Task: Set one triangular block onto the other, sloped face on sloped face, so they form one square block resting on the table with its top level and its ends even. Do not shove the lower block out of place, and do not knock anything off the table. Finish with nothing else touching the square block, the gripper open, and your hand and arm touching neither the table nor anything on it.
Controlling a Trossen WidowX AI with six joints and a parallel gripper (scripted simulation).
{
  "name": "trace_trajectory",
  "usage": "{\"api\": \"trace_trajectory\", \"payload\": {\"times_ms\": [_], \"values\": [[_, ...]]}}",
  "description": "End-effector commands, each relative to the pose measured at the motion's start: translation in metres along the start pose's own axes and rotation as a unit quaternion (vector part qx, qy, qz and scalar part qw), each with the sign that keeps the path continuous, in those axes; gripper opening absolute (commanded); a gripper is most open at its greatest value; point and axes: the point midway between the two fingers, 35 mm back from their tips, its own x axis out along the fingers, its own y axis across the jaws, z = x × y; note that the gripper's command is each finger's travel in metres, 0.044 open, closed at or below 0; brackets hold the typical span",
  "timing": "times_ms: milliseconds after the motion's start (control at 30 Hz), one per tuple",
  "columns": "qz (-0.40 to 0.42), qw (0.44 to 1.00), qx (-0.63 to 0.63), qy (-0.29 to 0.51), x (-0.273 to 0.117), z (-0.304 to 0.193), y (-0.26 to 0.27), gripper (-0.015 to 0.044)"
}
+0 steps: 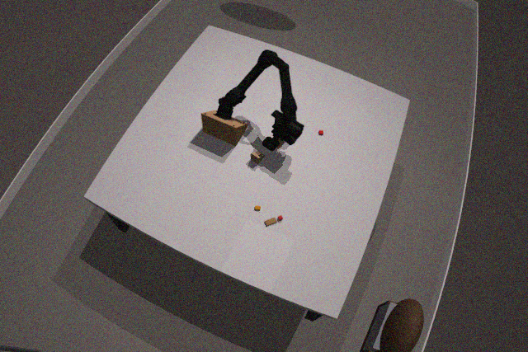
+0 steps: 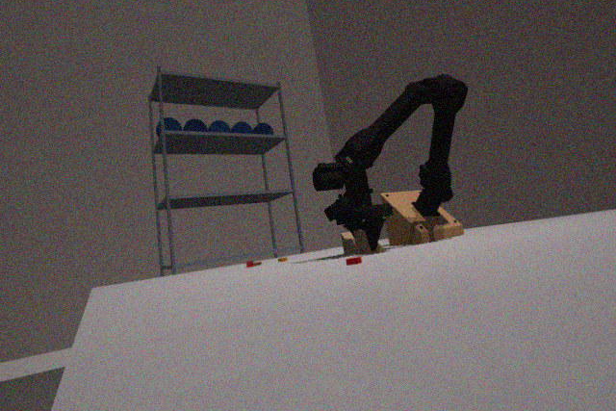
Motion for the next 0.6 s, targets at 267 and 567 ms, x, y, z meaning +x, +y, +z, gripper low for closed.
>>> {"api": "trace_trajectory", "payload": {"times_ms": [267,567], "values": [[0.003,1.000,0.002,0.000,0.000,0.000,0.001,0.0059],[0.000,1.000,0.000,0.000,-0.029,0.000,0.000,0.0000]]}}
